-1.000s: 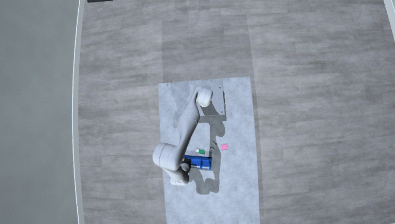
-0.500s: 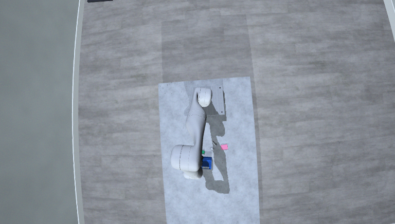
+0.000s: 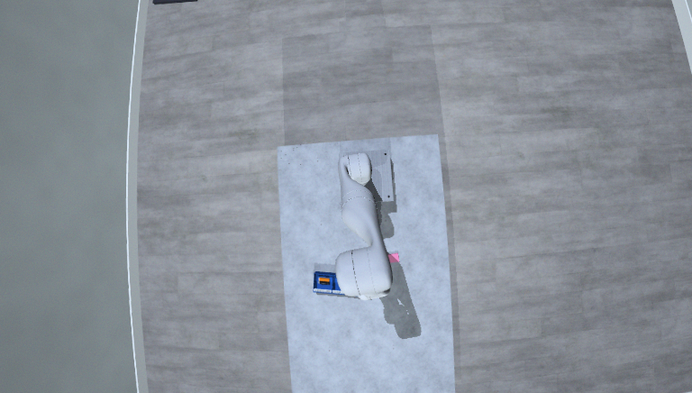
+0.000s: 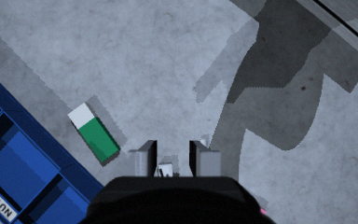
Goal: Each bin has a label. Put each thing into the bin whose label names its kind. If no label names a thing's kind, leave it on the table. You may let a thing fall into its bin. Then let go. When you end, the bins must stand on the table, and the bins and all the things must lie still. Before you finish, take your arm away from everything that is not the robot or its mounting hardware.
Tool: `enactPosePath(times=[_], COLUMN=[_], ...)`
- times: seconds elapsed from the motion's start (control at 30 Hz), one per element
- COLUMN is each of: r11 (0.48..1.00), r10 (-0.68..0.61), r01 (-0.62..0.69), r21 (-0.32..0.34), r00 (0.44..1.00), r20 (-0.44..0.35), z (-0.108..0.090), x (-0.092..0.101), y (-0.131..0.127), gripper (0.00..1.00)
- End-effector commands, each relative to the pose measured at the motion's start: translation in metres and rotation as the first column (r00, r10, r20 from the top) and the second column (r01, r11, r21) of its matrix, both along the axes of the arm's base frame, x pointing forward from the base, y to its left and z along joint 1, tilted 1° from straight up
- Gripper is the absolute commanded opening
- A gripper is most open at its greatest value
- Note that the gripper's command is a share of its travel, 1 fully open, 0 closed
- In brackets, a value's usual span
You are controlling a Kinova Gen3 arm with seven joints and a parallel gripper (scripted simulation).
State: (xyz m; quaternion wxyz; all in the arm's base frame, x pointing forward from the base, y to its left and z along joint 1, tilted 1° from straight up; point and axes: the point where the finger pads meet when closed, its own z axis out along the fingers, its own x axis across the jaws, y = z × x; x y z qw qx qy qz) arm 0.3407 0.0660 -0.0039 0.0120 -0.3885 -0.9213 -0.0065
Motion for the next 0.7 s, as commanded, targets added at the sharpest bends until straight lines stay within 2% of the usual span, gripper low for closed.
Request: enactPosePath(times=[0.0,0.1,0.67], r11=[1.0,1.0,0.999], r10=[0.01,0.011,0.034], r01=[-0.01,-0.011,-0.034], r21=[-0.001,-0.001,-0.005], r00=[1.0,1.0,0.999], r20=[0.011,0.011,0.006], z=[0.004,0.004,0.004], x=[-0.011,-0.019,-0.016], y=[0.029,0.042,0.036], gripper=[0.62,0.62,0.62])
